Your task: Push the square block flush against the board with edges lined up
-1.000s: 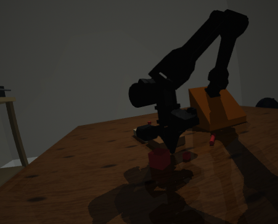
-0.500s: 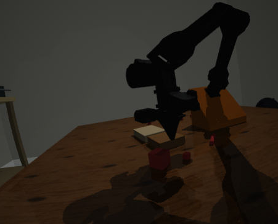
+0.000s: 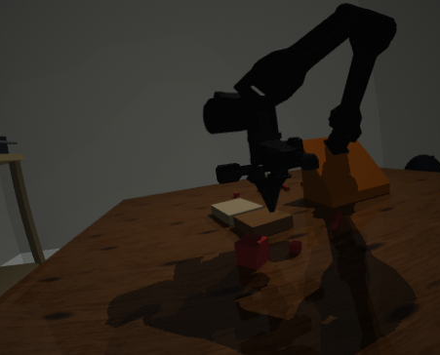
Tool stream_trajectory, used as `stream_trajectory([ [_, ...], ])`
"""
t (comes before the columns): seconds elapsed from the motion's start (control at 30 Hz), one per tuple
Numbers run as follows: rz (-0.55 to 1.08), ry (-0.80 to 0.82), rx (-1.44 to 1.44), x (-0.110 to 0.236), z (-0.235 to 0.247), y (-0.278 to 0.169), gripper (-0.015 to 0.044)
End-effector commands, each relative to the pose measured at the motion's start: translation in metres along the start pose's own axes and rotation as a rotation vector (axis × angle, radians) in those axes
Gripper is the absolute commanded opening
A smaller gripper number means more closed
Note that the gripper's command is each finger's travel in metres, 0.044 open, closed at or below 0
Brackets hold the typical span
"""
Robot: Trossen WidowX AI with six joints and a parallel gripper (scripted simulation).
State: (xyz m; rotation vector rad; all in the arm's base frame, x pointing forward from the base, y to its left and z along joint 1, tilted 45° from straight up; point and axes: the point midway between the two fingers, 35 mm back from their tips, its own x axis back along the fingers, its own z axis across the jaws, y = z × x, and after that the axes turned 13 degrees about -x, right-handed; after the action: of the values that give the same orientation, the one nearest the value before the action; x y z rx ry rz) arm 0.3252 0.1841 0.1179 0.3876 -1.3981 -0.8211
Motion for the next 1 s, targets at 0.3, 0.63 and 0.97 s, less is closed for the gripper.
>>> stream_trajectory([
  [0.3,0.002,0.004,-0.437,0.002,0.012,-0.040,0.0000],
  [0.63,0.005,0.007,-0.782,0.002,0.024,-0.071,0.0000],
  [0.97,0.006,0.012,-1.127,0.001,0.040,-0.101,0.0000],
])
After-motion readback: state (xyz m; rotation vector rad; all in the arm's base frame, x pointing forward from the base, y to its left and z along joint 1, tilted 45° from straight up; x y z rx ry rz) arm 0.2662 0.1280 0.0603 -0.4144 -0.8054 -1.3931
